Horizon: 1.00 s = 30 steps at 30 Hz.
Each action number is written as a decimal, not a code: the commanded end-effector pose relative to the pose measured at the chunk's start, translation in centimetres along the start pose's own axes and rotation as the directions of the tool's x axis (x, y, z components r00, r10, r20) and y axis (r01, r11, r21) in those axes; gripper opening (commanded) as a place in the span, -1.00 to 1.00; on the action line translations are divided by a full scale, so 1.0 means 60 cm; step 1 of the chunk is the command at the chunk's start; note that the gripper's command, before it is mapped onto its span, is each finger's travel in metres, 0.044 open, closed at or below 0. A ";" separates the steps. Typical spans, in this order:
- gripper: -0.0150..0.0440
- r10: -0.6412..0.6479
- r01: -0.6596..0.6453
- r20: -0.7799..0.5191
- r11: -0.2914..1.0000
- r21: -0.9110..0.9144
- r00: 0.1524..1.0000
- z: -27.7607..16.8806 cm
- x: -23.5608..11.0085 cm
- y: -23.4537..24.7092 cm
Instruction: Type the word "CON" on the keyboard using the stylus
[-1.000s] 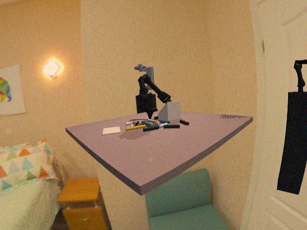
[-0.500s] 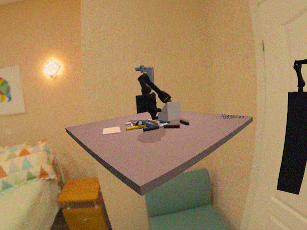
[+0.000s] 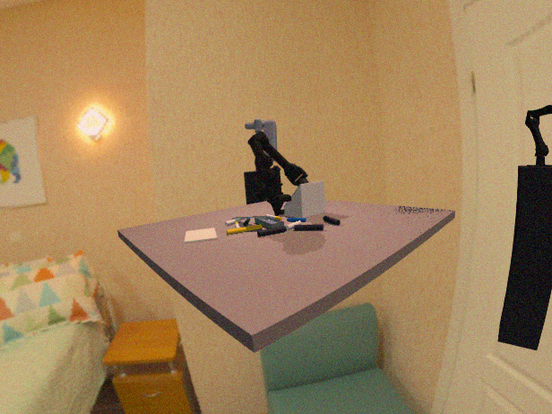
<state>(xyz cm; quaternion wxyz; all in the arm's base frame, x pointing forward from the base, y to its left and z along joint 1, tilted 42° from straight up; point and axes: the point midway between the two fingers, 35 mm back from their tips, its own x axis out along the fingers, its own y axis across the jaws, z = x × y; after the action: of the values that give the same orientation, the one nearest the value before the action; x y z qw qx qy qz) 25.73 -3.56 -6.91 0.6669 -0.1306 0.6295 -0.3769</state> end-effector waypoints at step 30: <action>0.02 -0.295 0.217 0.131 0.881 0.421 0.946 -0.150 -0.054 0.067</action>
<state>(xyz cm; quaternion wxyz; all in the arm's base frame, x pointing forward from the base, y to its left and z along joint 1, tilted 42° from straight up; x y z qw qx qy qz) 23.04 2.81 -6.16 0.6681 -0.1048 0.5635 -0.4745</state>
